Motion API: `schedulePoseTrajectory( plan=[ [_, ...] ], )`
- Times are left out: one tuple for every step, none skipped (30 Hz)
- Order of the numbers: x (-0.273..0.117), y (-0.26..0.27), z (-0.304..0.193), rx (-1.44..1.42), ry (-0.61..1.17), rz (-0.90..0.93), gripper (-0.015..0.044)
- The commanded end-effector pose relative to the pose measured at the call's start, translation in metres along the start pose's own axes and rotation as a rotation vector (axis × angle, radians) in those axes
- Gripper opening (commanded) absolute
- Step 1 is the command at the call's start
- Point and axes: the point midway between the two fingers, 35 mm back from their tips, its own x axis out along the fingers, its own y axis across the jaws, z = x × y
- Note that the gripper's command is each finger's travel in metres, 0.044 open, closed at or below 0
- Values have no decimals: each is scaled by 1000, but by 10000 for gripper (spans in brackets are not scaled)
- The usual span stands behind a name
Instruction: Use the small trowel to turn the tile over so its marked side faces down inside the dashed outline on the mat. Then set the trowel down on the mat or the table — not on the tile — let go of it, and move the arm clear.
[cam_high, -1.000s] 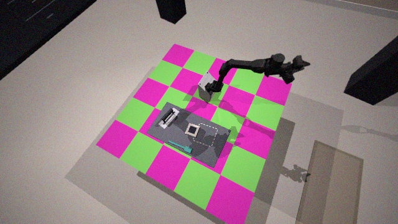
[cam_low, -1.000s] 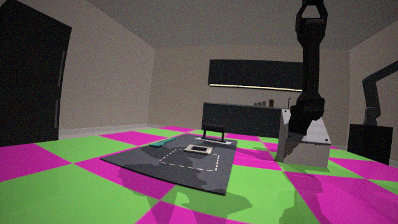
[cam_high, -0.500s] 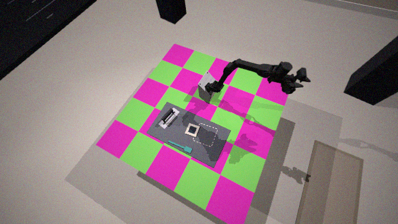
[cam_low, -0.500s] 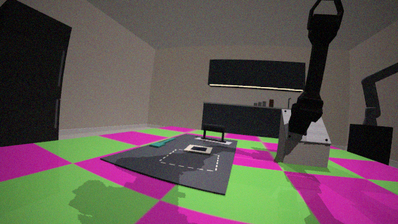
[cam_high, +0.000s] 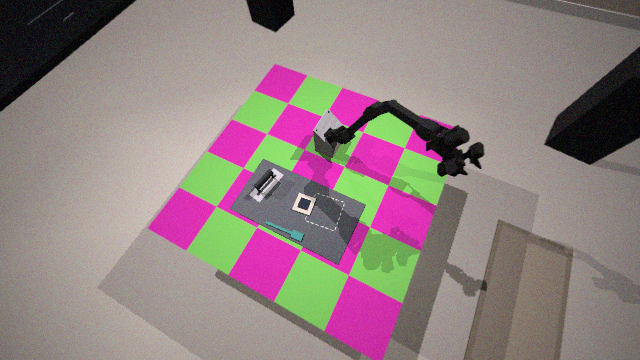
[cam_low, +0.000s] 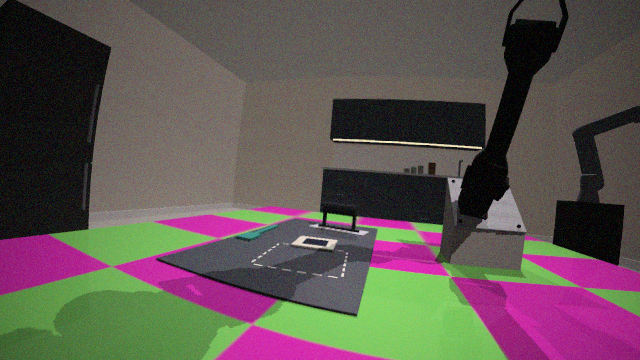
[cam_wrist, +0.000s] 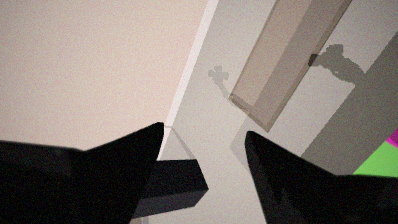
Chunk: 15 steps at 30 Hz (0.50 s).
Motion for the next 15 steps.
schedulePoseTrajectory(
  plan=[
    [15,-41,28,-55,-61,-112,270],
    [17,-49,35,-68,-75,-135,270],
    [19,-58,42,-80,-88,-159,270],
    [20,-66,49,-91,-101,-182,270],
    [21,-75,56,-102,-113,-206,270],
    [22,-83,63,-112,-125,-229,270],
    [22,-90,69,-121,-135,-248,270],
    [23,-96,74,-128,-142,-265,270],
    [23,-104,80,-136,-148,-285,270],
    [24,-112,86,-145,-156,-309,270],
    [24,-122,93,-152,-163,-335,270],
    [24,-132,100,-159,-170,-361,270],
    [24,-142,107,-165,-177,-388,270],
    [23,-152,114,-171,-184,-414,270],
    [22,-162,121,-176,-191,-441,270]
  ],
)
